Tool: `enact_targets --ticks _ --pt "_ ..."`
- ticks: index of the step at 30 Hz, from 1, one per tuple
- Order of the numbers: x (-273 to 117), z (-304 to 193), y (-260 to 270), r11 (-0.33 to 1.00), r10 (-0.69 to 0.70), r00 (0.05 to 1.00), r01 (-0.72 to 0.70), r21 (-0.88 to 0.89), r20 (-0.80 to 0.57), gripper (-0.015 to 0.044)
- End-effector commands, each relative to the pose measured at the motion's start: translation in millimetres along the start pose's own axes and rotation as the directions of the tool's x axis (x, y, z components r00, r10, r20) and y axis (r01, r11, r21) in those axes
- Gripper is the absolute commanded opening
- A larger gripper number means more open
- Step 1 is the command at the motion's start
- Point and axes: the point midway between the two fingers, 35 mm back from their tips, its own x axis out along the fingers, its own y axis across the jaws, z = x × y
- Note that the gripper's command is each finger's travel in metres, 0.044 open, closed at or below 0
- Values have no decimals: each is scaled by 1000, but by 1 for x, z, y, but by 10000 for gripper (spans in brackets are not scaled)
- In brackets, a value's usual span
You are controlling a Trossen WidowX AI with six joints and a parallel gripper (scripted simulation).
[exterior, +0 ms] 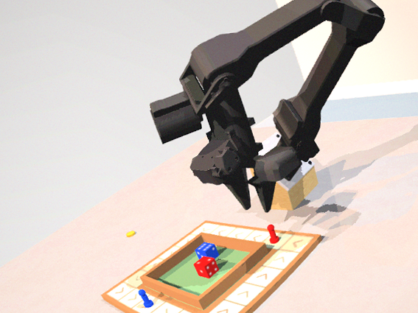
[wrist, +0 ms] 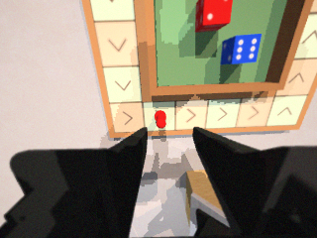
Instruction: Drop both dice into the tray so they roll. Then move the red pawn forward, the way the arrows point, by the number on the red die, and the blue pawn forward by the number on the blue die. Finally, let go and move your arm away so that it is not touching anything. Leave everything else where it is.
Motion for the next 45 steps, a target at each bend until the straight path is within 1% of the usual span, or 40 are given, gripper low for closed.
enact_targets --ticks 1,9,13,43,45 --pt "4 -9 7 990 9 1000 -8 -142 2 200" --pt "5 -10 6 990 9 1000 -8 -142 2 200" --pt "18 -10 6 990 9 1000 -9 -142 2 200" --pt "60 -10 7 990 11 1000 -10 -143 3 200" --pt "60 -10 7 990 11 1000 -10 -143 3 147"
